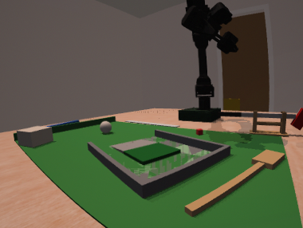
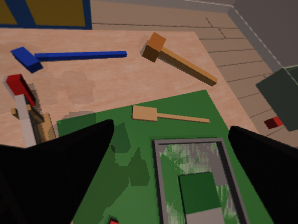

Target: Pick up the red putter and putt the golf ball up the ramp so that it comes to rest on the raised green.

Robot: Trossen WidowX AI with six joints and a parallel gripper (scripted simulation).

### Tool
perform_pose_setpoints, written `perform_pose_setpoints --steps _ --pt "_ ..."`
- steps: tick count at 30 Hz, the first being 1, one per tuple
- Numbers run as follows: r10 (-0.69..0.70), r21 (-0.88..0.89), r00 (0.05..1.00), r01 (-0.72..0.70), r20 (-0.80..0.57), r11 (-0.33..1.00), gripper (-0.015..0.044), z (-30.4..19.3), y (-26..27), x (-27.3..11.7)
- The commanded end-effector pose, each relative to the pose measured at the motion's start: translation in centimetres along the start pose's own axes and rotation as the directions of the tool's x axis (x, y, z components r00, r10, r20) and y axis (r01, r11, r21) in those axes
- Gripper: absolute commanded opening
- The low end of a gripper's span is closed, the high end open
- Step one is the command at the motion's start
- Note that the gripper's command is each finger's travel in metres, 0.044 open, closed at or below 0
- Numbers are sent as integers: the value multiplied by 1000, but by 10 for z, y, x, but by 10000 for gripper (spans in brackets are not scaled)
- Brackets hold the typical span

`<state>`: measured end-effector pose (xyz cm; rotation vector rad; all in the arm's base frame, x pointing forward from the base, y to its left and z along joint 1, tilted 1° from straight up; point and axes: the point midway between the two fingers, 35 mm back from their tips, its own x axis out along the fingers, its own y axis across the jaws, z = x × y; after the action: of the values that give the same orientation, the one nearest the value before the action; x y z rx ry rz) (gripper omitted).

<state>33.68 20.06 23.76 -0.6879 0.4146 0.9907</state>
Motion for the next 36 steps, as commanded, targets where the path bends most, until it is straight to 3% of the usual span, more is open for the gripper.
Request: perform_pose_setpoints --steps 1,10,36 --pt "156 -62 972 -169 -177 984 440 -45 49 21" --pt "441 -135 739 -575 -509 807 440 -128 147 19" --pt "446 -135 732 -583 -515 802 440 -163 162 49"
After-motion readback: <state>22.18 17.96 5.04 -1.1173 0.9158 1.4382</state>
